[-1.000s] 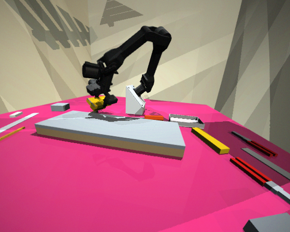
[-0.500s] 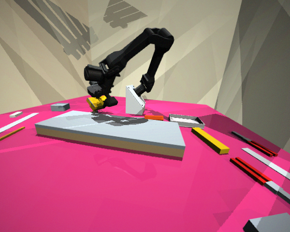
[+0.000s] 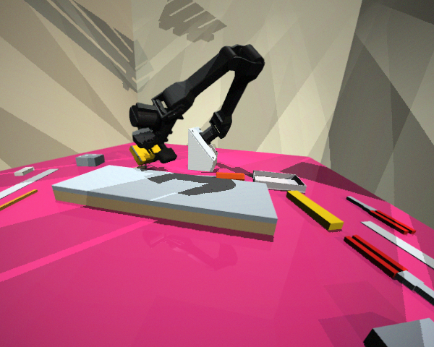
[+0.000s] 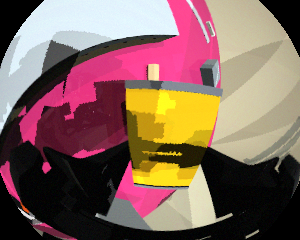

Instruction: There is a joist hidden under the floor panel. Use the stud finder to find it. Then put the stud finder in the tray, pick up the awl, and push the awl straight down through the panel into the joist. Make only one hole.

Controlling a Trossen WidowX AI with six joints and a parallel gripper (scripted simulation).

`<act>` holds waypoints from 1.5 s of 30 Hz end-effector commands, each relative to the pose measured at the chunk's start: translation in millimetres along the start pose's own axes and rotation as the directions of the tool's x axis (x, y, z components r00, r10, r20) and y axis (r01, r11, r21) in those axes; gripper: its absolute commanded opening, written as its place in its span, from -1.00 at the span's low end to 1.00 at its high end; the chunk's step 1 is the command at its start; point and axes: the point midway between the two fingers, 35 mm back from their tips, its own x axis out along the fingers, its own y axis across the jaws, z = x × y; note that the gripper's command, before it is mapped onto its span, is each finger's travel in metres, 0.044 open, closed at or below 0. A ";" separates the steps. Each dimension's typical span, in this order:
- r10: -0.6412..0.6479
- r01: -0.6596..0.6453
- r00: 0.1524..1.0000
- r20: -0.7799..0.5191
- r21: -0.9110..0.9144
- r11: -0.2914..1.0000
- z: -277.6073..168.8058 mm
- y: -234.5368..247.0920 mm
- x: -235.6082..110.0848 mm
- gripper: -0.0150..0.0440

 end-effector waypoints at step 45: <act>-0.113 0.113 0.994 0.009 -0.001 0.994 1.9 19.7 15.9 0.58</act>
